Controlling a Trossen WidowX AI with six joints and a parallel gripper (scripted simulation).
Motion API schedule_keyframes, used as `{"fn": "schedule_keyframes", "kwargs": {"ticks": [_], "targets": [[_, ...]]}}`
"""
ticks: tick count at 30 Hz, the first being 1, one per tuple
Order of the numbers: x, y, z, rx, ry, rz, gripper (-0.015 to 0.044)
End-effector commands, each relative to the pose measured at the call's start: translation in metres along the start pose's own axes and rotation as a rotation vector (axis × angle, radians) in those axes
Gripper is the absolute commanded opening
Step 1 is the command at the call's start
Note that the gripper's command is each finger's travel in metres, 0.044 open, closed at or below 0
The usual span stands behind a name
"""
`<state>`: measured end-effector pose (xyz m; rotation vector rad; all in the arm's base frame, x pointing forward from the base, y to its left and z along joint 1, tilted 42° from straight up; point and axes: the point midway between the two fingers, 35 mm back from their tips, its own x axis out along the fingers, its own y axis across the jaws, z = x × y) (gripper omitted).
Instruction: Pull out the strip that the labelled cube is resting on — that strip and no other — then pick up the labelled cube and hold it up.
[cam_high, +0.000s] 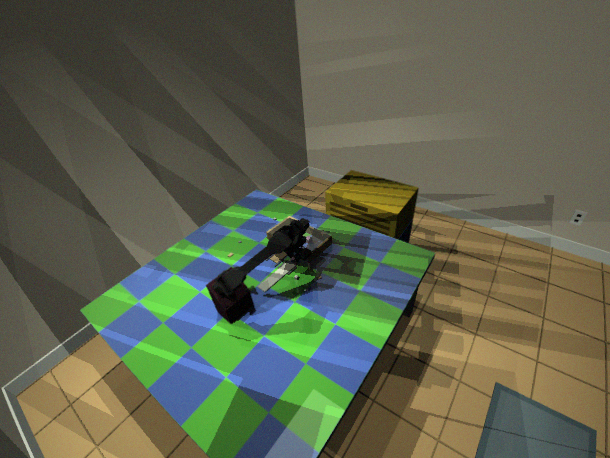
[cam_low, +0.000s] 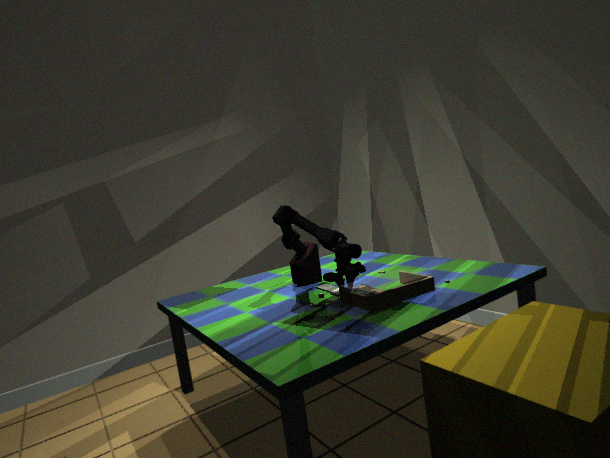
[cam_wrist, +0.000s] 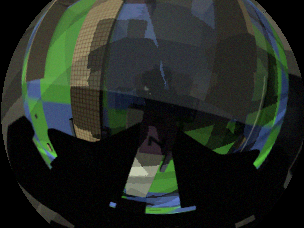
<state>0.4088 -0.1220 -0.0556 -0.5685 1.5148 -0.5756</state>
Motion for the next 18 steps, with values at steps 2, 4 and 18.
{"fn": "schedule_keyframes", "kwargs": {"ticks": [2, 4, 18], "targets": [[-0.002, 0.000, -0.002, 0.000, 0.000, 0.000, 0.0006], [-0.008, 0.002, -0.008, -0.001, 0.000, 0.000, 0.0000], [-0.042, 0.009, -0.059, -0.012, 0.005, 0.000, 0.0000]]}}
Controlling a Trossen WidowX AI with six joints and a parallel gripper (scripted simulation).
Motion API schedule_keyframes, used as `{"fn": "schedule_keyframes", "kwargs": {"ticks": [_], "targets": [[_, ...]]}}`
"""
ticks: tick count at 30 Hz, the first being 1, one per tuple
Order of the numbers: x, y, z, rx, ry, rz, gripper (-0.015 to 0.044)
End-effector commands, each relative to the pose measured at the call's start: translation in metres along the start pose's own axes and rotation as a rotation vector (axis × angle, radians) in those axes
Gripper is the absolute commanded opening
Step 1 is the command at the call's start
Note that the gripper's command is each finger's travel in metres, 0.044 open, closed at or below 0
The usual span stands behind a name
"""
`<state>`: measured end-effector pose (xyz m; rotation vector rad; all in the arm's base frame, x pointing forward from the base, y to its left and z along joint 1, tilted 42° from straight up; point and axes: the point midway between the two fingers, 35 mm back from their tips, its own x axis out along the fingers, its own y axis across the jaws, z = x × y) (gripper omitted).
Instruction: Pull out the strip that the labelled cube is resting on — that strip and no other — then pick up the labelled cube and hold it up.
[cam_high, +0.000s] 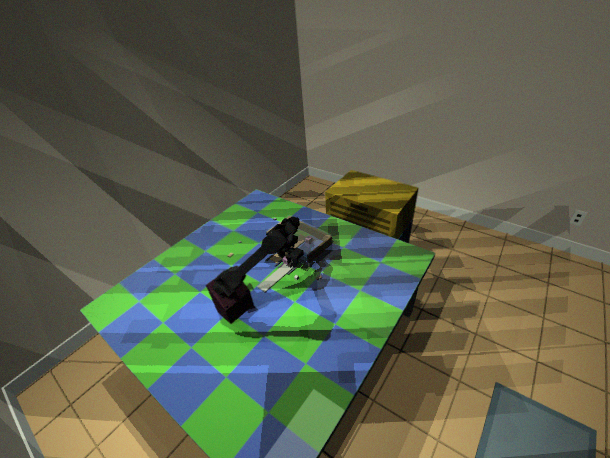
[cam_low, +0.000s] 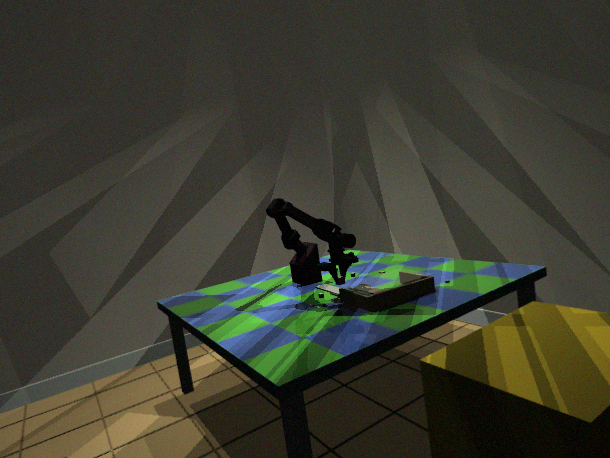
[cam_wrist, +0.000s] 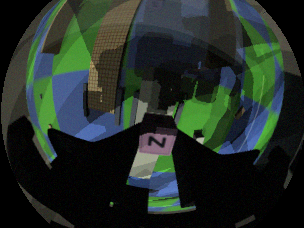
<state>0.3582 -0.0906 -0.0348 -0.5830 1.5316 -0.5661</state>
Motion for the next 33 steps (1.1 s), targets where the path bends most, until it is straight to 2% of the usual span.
{"fn": "schedule_keyframes", "kwargs": {"ticks": [1, 19, 26, 33], "targets": [[-0.007, 0.000, -0.008, 0.008, -0.005, 0.002, 0.0000], [-0.007, 0.008, -0.059, 0.005, -0.003, 0.002, 0.0000], [-0.042, 0.009, -0.059, 0.005, -0.003, 0.004, 0.0000], [-0.043, 0.009, -0.059, 0.005, -0.003, 0.004, 0.0000]]}}
